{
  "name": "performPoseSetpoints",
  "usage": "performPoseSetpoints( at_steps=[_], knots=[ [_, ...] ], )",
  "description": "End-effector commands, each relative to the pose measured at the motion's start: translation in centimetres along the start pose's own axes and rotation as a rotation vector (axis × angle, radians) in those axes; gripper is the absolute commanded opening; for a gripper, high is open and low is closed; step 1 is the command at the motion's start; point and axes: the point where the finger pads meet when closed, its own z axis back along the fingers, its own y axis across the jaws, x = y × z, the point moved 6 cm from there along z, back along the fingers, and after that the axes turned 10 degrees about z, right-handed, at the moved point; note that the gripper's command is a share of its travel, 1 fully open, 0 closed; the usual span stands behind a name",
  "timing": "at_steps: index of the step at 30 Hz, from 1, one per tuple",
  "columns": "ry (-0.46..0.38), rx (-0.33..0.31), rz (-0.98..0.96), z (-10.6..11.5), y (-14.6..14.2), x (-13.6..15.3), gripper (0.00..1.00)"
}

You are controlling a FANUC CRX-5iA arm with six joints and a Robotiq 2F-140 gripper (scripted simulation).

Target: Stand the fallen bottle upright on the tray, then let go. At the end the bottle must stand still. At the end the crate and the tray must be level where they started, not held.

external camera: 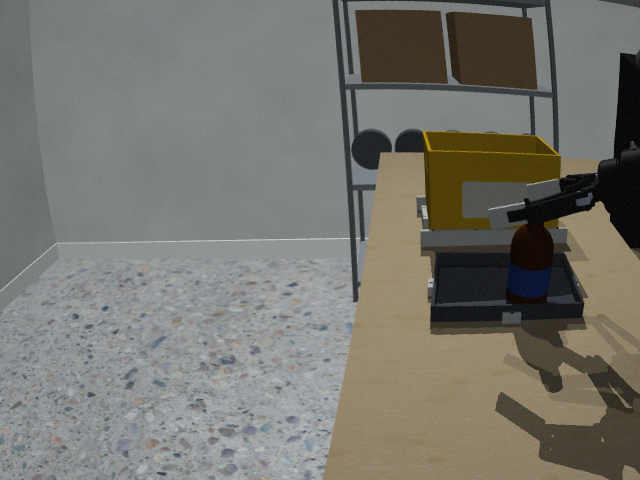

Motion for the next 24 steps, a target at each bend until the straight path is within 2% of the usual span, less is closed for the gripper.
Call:
performPoseSetpoints(
  at_steps=[1, 24],
  knots=[
    [0.000, 0.000, 0.000, 0.0, 0.0, 0.0, 1.00],
    [0.000, 0.000, 0.000, 1.2, 0.6, -3.2, 1.00]
  ],
)
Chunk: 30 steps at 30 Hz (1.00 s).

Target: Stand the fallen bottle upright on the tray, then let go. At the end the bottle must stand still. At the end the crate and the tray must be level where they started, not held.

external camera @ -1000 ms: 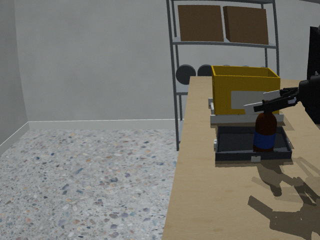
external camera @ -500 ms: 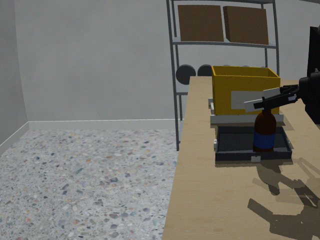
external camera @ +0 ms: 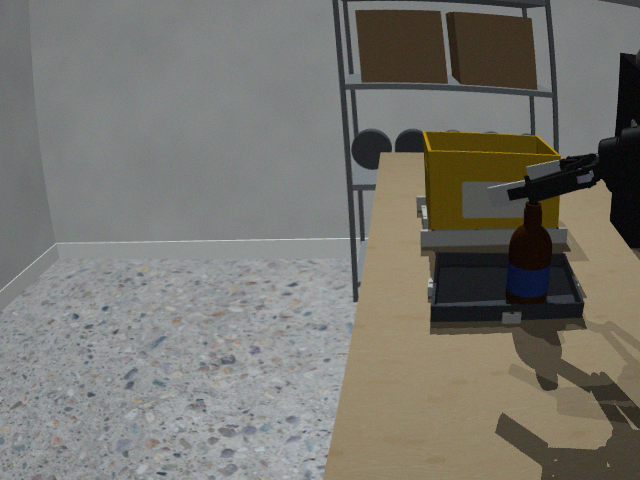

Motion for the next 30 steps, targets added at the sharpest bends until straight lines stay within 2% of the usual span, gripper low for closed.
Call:
performPoseSetpoints(
  at_steps=[1, 30],
  knots=[
    [0.000, 0.000, 0.000, 0.2, 0.1, -0.7, 1.00],
    [0.000, 0.000, 0.000, 2.0, 1.0, -5.5, 1.00]
  ],
)
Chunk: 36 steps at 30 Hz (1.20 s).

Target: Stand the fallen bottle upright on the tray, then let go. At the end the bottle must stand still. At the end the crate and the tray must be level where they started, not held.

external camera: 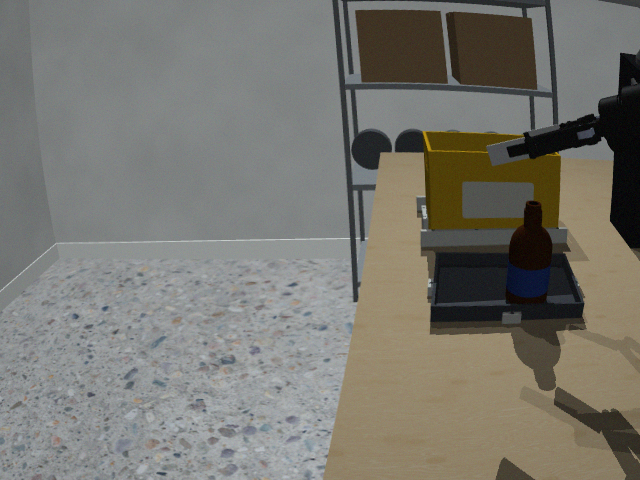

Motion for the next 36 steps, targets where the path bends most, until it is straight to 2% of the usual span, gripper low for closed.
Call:
performPoseSetpoints(
  at_steps=[1, 19, 20, 36],
  knots=[
    [0.000, 0.000, 0.000, 0.10, 0.05, -0.29, 1.00],
    [0.000, 0.000, 0.000, 0.33, 0.16, -0.91, 1.00],
    [0.000, 0.000, 0.000, 0.33, 0.16, -0.91, 0.00],
    [0.000, 0.000, 0.000, 0.33, 0.16, -0.91, 0.00]
  ],
)
